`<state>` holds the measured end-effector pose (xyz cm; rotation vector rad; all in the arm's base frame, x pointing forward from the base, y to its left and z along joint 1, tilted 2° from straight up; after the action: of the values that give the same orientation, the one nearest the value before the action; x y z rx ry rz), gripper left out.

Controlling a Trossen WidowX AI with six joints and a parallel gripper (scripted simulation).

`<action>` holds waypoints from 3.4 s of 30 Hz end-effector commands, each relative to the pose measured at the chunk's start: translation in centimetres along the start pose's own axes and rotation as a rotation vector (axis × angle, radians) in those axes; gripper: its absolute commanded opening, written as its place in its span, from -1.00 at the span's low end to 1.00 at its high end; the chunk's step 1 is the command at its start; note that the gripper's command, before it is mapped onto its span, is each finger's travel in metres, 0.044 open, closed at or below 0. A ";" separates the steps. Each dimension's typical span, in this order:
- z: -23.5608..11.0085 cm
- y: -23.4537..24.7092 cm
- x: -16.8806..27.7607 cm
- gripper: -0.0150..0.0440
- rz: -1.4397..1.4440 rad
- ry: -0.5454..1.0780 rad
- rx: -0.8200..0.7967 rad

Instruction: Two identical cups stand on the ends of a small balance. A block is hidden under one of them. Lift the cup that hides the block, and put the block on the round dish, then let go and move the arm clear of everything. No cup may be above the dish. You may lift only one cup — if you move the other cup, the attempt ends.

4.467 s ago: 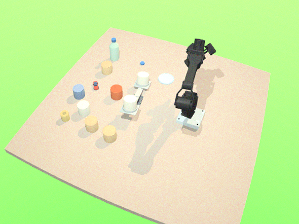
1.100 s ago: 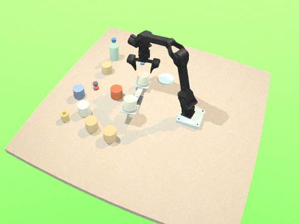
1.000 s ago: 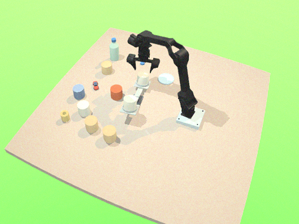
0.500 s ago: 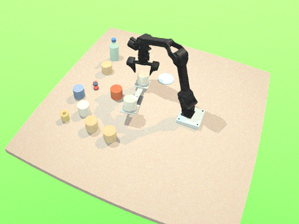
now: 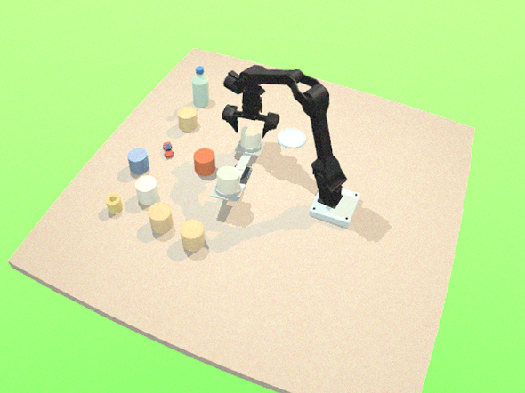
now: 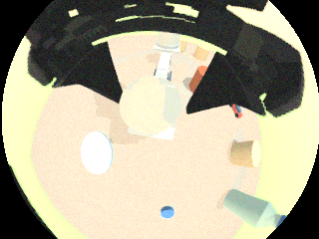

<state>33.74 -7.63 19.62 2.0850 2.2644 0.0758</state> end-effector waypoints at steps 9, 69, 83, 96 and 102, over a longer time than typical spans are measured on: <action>2.1 -0.2 0.0 1.00 0.005 0.000 0.009; -2.5 0.6 -0.2 -0.49 0.005 0.000 0.009; -4.4 0.6 -0.2 -0.49 0.005 0.000 0.009; -6.1 0.6 -0.2 -0.49 0.005 0.000 0.009; -6.9 0.5 -0.2 -0.49 0.005 0.000 0.009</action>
<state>33.71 -7.71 25.66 2.1037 2.2756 0.0574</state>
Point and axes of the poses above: the point midway between the two fingers, 35 mm back from their tips, its own z axis out along the fingers, its own y axis across the jaws, x = y × z, the point moved 9 cm from there along -z, back along the fingers, and after that the axes turned 11 degrees about z, right-handed, at the moved point
